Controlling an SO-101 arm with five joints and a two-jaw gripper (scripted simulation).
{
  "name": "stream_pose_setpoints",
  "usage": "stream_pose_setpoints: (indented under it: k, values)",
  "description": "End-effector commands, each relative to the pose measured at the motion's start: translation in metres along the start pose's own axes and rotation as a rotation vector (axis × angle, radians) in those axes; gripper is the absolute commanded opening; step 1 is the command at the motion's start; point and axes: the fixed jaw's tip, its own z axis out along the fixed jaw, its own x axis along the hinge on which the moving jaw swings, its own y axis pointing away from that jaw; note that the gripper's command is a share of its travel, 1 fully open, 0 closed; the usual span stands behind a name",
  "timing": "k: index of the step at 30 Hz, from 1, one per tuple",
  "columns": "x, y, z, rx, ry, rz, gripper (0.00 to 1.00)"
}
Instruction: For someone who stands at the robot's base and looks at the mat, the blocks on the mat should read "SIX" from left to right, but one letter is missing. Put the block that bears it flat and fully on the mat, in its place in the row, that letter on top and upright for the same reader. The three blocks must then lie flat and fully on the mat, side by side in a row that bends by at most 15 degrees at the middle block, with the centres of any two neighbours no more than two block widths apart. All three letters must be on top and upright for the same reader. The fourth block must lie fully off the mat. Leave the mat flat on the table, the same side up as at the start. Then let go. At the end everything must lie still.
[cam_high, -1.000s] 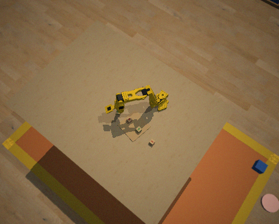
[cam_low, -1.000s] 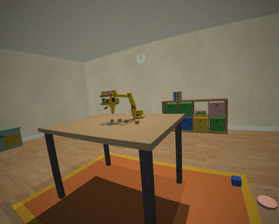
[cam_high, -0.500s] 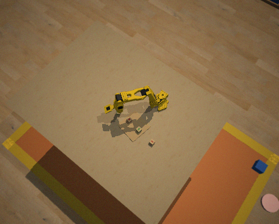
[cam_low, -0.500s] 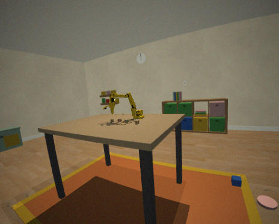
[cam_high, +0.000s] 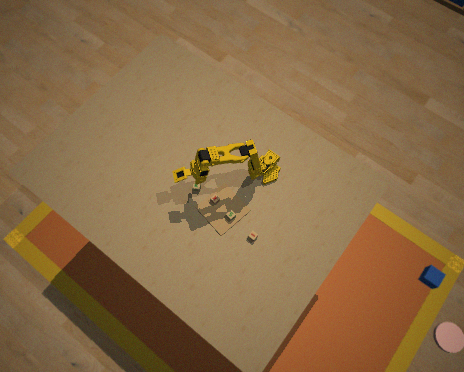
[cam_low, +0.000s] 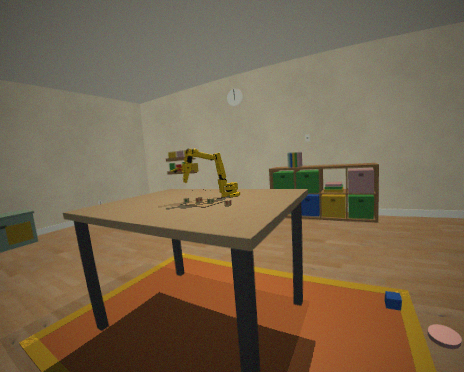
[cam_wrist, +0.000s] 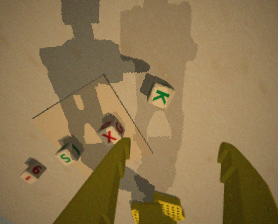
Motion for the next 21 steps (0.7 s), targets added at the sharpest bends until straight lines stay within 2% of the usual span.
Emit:
stream_pose_setpoints:
  k: [1,2,7,11,15,21]
  values:
    - [-0.009,0.0,-0.031,-0.011,-0.157,0.005,0.32]
    - [-0.009,0.0,-0.031,-0.011,-0.157,0.005,0.32]
    - [-0.01,0.0,-0.062,-0.021,-0.301,0.005,0.32]
    - [-0.009,0.0,-0.078,-0.027,-0.377,0.005,0.32]
    - [-0.008,0.0,-0.084,-0.029,-0.405,0.005,0.32]
    - [-0.008,0.0,-0.084,-0.029,-0.406,0.005,0.32]
